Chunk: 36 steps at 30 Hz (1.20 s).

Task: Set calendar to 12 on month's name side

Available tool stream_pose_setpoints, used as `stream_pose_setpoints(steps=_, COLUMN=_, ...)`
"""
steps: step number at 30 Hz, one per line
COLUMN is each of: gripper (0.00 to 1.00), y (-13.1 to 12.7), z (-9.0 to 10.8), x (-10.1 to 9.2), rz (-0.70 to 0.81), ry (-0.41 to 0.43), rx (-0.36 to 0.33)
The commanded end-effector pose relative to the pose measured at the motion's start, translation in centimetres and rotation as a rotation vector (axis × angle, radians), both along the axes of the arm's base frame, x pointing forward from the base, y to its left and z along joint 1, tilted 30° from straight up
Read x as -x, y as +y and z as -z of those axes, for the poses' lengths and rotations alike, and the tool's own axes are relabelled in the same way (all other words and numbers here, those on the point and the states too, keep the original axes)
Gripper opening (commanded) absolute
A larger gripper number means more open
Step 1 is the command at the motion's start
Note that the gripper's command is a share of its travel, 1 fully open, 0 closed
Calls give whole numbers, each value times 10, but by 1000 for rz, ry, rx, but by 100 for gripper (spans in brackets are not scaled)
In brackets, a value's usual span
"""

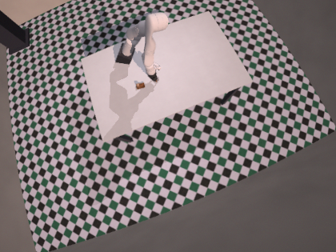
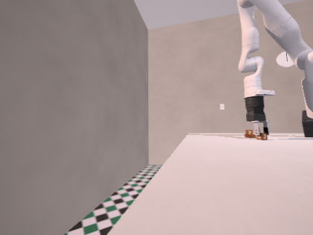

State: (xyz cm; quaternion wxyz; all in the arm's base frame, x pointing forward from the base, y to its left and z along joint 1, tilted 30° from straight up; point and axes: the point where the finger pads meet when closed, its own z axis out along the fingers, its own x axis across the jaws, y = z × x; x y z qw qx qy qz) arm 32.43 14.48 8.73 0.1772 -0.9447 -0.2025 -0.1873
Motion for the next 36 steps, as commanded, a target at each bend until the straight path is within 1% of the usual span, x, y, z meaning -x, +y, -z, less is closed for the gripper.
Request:
stream_pose_setpoints(steps=1, gripper=87, y=-2, z=-3, x=-2, rz=4, ry=-5, rx=1)
stream_pose_setpoints(steps=17, gripper=87, y=-10, z=-19, x=3, rz=4, ry=-6, rx=1)
stream_pose_setpoints(steps=32, gripper=87, y=-20, z=-41, x=11, rz=4, ry=-6, rx=1)
stream_pose_setpoints(steps=36, gripper=87, y=-21, z=-44, x=12, rz=4, ry=-6, rx=1)
